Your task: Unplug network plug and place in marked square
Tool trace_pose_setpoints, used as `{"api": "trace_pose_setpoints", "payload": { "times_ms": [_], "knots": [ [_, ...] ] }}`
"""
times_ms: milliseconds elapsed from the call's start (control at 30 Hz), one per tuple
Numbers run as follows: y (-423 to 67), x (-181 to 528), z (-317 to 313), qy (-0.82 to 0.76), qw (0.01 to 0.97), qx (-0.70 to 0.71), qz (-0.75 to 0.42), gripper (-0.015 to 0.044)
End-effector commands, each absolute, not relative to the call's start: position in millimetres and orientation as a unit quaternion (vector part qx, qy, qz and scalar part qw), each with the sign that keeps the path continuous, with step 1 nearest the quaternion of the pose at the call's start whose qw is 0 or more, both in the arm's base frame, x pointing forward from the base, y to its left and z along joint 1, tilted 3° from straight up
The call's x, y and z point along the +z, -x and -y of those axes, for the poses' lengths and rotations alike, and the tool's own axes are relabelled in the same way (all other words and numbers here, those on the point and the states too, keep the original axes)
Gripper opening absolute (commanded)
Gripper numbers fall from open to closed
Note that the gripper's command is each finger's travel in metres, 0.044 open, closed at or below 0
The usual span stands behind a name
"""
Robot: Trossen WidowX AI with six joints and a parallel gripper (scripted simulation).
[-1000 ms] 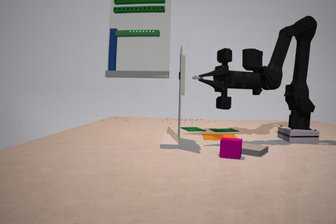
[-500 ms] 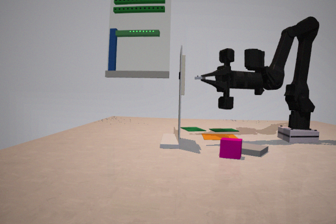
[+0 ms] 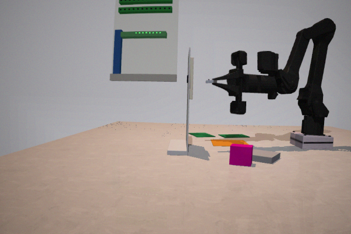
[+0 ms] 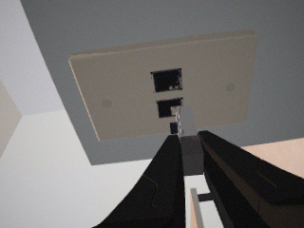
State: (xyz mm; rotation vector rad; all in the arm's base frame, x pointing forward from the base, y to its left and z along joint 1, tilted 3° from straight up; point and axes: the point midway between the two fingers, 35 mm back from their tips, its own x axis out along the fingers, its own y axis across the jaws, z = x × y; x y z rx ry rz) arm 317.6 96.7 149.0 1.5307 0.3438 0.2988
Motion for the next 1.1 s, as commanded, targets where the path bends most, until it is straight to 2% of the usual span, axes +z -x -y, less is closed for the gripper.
{"api": "trace_pose_setpoints", "payload": {
  "times_ms": [0,1067],
  "knots": [
    [-315.4,149.4,-96.6,-0.688,0.696,0.135,-0.155,0.0],
    [-306.1,154.6,-95.0,-0.687,0.698,0.134,-0.155,0.0]
  ]
}}
